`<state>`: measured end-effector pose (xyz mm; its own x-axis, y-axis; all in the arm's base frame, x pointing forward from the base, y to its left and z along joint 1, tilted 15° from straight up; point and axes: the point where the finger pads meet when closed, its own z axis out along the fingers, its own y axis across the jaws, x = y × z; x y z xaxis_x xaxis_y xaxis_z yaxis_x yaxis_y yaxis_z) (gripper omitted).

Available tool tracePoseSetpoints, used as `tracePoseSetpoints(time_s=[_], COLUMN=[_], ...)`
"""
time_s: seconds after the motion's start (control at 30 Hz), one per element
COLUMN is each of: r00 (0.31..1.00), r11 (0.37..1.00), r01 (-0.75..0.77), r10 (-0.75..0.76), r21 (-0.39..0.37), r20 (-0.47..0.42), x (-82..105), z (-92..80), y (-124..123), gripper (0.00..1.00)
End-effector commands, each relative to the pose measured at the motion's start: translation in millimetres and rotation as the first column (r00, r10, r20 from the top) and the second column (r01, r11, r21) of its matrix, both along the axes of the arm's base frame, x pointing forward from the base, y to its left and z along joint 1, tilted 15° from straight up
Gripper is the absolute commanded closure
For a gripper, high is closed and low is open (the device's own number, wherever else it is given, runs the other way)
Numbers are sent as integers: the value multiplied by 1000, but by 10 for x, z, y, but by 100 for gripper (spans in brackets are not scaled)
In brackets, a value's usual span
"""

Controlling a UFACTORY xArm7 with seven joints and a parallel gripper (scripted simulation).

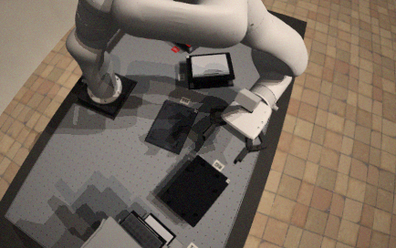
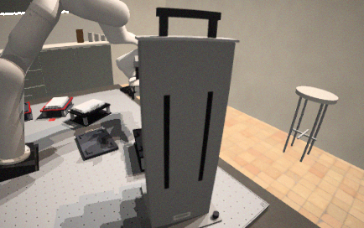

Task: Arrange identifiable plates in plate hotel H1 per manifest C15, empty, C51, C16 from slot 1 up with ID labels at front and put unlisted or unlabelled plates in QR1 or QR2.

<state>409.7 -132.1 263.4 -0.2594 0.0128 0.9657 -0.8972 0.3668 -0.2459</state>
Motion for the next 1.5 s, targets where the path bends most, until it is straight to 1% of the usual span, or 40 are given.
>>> tracePoseSetpoints(time_s=[0.0,0.03,0.27,0.6,0.83,1.1,1.17,1.47], r00=[1000,1000,1000,1000,999,994,994,984], r11=[1000,1000,1000,1000,994,973,973,932], r01=[0,0,0,0,-31,-72,-72,-123], r10=[0,0,0,0,27,51,51,70], r21=[0,0,0,0,104,219,219,342], r20=[3,3,3,3,48,101,101,164], x=[-7,-7,-34,-34,-33,-33,-33,-32], z=[86,86,255,255,255,255,255,256], y=[2,2,1,1,2,2,2,1], gripper=[0,0,0,0,0,0,0,0])
